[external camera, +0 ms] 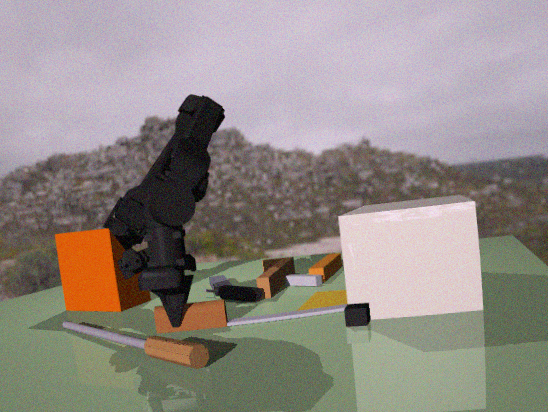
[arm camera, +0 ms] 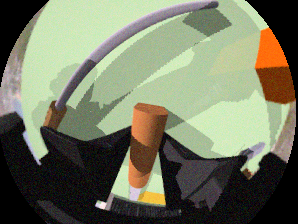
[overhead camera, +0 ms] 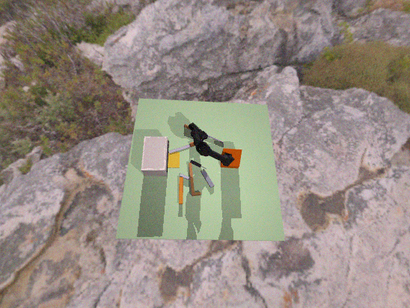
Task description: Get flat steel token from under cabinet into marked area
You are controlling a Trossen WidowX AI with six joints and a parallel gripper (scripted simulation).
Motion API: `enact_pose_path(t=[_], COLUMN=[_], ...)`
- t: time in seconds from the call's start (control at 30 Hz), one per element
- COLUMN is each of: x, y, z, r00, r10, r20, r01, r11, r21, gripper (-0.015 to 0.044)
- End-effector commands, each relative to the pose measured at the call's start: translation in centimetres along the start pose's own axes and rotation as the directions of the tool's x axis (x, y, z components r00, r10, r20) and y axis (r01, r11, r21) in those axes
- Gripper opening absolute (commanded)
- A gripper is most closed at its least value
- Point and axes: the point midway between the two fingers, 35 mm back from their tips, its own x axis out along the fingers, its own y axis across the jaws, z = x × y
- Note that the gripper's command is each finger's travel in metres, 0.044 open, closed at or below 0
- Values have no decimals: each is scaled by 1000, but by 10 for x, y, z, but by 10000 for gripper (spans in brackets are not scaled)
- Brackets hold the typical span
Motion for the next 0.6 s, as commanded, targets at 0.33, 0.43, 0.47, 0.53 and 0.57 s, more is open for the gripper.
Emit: enact_pose_path(t=[0.33, 0.43, 0.47, 0.53, 0.57], x=[0, 0, 0, 0, 0], y=[0, -1, -1, -1, -1], z=[-33, -39, -41, -45, -47], r00=[1000, 1000, 1000, 1000, 1000], r10=[-1, -1, -1, -1, -1], r20=[-5, -5, -5, -5, -6], r01=[1, 1, 1, 1, 1], r11=[1000, 1000, 1000, 1000, 1000], r21=[-1, -1, -1, -1, -1], gripper=[0, 0, 0, 0, 0])
